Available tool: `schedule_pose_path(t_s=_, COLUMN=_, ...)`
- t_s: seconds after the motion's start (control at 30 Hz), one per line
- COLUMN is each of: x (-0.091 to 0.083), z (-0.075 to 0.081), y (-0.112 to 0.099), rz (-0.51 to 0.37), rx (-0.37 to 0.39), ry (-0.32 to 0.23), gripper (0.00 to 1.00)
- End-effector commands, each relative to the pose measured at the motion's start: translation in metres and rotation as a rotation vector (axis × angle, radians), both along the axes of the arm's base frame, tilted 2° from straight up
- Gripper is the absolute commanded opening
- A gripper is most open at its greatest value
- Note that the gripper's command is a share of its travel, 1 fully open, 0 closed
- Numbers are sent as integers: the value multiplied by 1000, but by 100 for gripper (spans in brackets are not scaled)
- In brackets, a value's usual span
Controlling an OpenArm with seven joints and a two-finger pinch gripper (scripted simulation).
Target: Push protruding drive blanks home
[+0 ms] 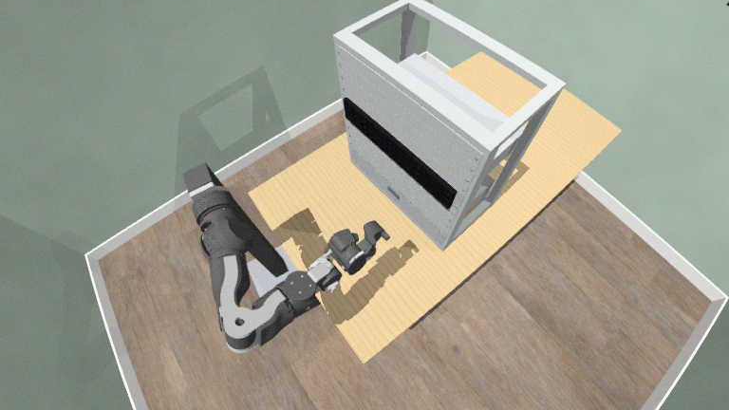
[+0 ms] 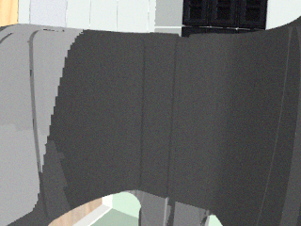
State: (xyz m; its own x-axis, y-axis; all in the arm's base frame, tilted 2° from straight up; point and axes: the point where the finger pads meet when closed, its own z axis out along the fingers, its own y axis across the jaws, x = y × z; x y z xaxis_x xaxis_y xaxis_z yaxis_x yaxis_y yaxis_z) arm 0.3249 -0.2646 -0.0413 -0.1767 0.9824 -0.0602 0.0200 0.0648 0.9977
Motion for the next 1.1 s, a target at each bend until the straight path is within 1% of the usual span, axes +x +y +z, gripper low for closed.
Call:
schedule_pose_path(t_s=0.0, x=-5, z=5, y=1, rz=8, rx=22, ry=-28, gripper=0)
schedule_pose_path(t_s=0.13, x=-24, z=4, y=-3, rz=7, rx=22, ry=-28, gripper=0)
schedule_pose_path(t_s=0.2, x=-24, z=4, y=-3, rz=7, rx=22, ry=-28, gripper=0)
schedule_pose_path(t_s=0.4, x=-49, z=4, y=-9, rz=7, rx=21, ry=-27, gripper=0)
schedule_pose_path(t_s=0.57, x=-63, z=4, y=-11, rz=7, rx=20, ry=-27, gripper=0)
schedule_pose_path(t_s=0.7, x=-69, z=4, y=-12, rz=7, rx=20, ry=-27, gripper=0)
schedule_pose_path(t_s=1.07, x=-70, z=4, y=-13, rz=6, rx=20, ry=-27, gripper=0)
